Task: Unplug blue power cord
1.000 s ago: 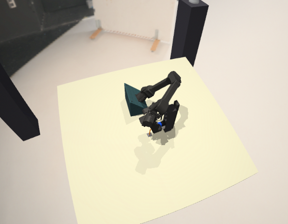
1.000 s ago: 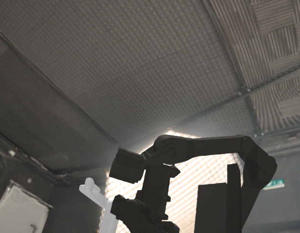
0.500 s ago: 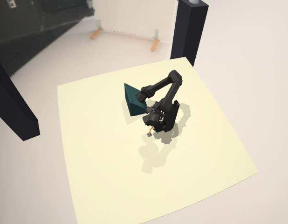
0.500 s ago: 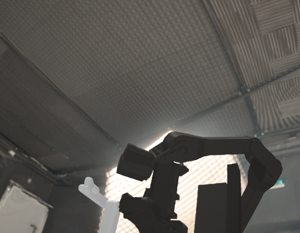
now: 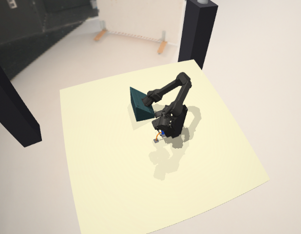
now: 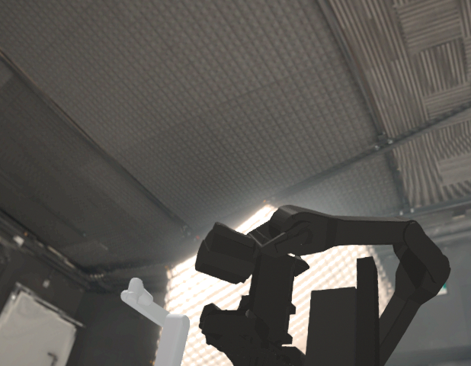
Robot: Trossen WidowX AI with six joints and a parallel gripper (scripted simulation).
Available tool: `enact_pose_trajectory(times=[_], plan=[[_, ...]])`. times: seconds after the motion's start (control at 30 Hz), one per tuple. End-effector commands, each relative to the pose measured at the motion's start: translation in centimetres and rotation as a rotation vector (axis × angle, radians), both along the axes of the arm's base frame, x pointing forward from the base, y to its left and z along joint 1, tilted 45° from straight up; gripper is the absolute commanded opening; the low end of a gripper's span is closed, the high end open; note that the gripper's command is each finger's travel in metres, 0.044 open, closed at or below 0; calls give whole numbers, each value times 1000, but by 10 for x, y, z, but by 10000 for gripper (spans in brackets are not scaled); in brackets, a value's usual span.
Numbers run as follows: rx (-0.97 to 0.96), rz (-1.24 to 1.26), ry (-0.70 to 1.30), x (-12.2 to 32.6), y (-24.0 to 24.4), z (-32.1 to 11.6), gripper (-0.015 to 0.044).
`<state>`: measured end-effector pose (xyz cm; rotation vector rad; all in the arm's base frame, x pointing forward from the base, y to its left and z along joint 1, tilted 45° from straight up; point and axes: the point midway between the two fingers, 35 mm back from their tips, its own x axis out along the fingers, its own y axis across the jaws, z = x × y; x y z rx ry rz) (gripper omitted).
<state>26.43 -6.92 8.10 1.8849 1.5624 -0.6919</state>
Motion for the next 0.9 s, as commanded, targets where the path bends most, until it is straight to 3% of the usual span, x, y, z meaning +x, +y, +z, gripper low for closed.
enact_pose_trajectory(times=[0.0, 0.27, 0.37, 0.7, 0.87], plan=[[7, -4, 3, 0, 3, -2, 160], [7, -4, 2, 1, 9, -8, 160], [0, 1, -1, 2, 7, -6, 81], [0, 1, -1, 2, 7, -6, 0], [-1, 1, -1, 2, 3, -10, 0]])
